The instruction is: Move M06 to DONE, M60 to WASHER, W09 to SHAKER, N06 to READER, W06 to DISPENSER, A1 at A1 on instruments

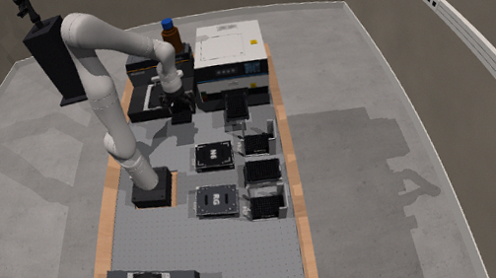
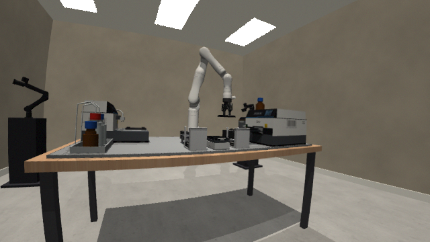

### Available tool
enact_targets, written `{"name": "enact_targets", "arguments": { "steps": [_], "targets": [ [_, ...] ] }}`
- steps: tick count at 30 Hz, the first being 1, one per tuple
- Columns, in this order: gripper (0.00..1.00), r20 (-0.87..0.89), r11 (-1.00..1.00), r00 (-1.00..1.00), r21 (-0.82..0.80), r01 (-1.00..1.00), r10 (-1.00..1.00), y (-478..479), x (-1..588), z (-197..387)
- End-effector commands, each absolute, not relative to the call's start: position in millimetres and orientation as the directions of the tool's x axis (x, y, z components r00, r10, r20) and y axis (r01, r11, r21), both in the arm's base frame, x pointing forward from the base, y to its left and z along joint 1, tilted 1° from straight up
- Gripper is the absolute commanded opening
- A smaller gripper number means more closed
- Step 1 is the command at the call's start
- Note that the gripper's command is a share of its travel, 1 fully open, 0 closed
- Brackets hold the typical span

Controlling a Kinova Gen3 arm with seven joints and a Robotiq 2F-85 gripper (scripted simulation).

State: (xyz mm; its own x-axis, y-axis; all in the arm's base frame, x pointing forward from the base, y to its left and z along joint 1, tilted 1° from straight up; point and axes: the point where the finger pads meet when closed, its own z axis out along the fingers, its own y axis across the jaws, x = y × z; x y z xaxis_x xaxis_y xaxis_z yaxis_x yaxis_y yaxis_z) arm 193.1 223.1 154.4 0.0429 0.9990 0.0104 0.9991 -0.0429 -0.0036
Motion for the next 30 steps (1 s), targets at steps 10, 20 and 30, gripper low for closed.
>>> {"name": "enact_targets", "arguments": {
  "steps": [10, 20, 30],
  "targets": [
    [0.94, 0.011, -0.043, 0.043, -0.002, 0.999, 0.999, 242, 162, 155],
    [0.94, 0.011, -0.043, 0.043, -0.002, 0.999, 0.999, 253, 142, 155],
    [0.94, 0.011, -0.043, 0.043, -0.002, 0.999, 0.999, 266, 112, 155]
  ]
}}
